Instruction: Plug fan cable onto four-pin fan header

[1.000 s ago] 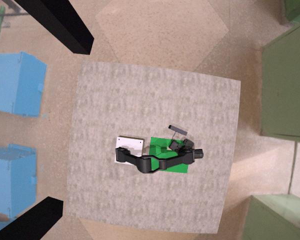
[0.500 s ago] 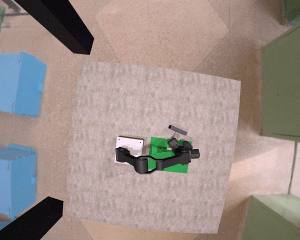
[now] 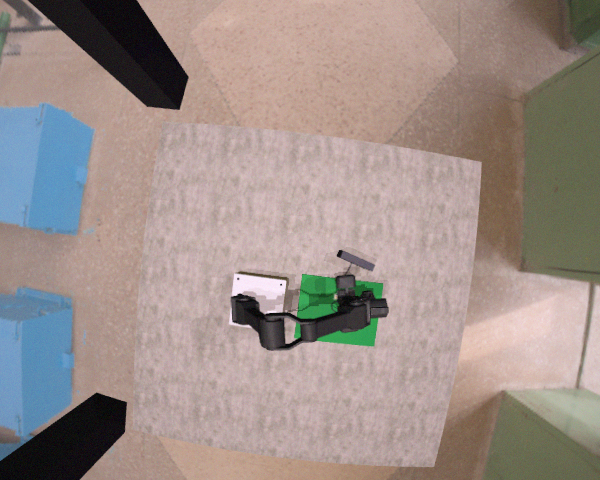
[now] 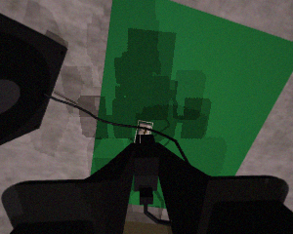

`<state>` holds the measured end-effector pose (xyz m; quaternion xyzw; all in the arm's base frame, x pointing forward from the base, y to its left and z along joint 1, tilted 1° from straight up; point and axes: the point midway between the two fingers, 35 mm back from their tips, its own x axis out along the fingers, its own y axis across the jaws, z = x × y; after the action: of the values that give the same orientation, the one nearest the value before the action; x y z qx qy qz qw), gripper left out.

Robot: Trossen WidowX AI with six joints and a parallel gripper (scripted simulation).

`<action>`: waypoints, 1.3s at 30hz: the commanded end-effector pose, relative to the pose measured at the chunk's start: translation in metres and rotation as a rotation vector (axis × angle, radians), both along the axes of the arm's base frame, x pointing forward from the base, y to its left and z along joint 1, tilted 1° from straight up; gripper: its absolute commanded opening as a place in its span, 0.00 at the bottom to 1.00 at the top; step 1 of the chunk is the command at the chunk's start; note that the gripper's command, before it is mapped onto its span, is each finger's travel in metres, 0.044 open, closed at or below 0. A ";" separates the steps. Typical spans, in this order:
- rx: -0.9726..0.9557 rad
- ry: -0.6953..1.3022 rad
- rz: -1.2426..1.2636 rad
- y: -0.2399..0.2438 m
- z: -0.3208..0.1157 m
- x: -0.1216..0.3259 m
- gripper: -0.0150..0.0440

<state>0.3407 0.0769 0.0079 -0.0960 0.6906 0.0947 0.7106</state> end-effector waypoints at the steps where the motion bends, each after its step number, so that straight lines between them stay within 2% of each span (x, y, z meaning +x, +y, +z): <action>1: 0.001 -0.005 -0.139 -0.002 0.000 -0.009 0.25; 39: 0.003 -0.006 -0.192 -0.003 0.001 -0.003 0.25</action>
<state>0.3362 0.0742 0.0077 -0.0268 0.6959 0.0276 0.7171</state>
